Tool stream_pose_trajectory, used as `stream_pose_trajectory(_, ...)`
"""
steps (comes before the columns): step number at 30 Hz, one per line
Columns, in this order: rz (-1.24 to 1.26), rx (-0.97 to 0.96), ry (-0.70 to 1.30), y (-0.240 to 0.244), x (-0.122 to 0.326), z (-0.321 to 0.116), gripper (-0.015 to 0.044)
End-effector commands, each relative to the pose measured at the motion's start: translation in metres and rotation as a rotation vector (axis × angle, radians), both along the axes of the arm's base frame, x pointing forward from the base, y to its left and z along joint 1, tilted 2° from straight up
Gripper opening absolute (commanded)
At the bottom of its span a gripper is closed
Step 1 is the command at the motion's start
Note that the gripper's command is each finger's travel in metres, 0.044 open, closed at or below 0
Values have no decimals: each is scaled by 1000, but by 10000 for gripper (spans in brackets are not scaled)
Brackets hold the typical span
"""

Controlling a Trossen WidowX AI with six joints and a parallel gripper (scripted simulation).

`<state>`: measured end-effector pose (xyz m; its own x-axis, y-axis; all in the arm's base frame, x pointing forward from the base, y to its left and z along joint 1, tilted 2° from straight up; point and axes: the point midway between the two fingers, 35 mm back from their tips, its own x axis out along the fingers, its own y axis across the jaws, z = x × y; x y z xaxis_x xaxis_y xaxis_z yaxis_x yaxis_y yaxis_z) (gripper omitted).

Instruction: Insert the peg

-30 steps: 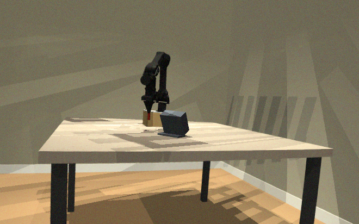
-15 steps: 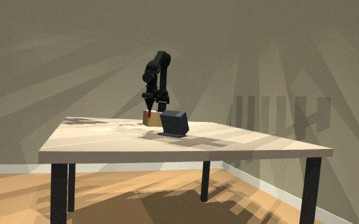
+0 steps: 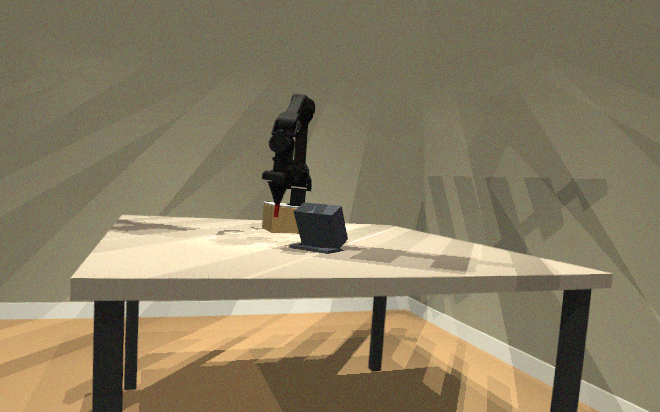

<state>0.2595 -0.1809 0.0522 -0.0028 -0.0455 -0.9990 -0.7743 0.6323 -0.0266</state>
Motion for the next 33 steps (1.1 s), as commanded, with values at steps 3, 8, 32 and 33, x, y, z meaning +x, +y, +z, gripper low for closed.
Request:
stream_pose_trajectory(3, -39, -22, 5, 2, 3, -1, 0)
stream_pose_trajectory(8, -71, -39, 8, 5, 5, -2, 0)
stream_pose_trajectory(32, -224, -124, 6, 16, 17, -5, 0)
stream_pose_trajectory(33, -231, -127, 6, 17, 17, -6, 0)
